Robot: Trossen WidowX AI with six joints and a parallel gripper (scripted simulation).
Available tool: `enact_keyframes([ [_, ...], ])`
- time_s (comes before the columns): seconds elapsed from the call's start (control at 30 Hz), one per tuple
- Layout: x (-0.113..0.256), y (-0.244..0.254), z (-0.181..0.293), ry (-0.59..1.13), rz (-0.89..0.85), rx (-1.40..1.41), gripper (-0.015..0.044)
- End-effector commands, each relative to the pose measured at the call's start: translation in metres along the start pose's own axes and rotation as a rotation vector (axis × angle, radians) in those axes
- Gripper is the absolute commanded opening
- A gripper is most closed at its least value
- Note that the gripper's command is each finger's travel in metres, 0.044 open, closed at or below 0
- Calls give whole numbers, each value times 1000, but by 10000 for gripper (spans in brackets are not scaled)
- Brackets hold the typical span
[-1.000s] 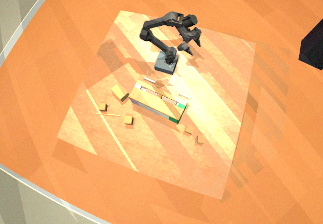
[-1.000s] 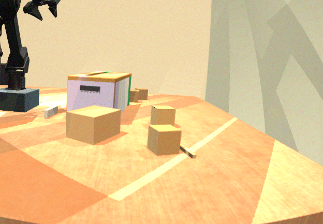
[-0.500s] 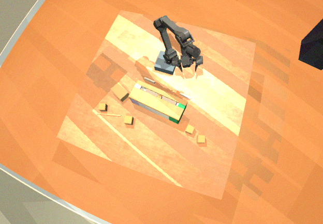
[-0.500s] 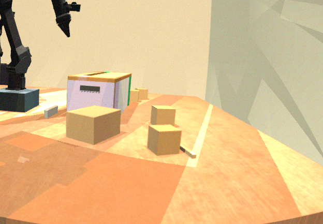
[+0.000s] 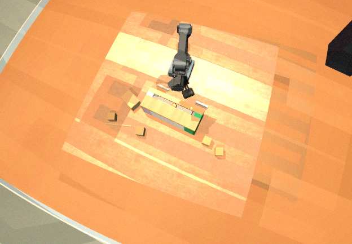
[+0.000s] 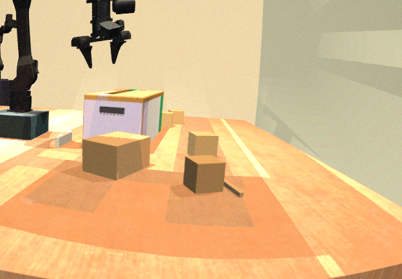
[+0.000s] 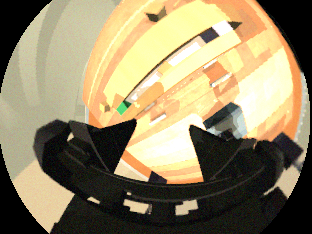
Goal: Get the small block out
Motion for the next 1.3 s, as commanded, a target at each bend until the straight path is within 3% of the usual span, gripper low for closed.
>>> enact_keyframes([
  [0.0,-15,-14,-41,60,26,-344,400],
  [0.23,-29,-43,-94,155,34,-825,400],
  [1.27,-61,-48,-102,158,34,-836,400],
])
Point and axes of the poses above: the point midway between the two fingers, 35 mm back from their tips, its own x axis back along the fingers, its own y axis across the jaws, z = x × y, the point moved 3 cm from there along x, back along the fingers, and after that the axes turned 4 degrees about -x, right-handed, at the moved point
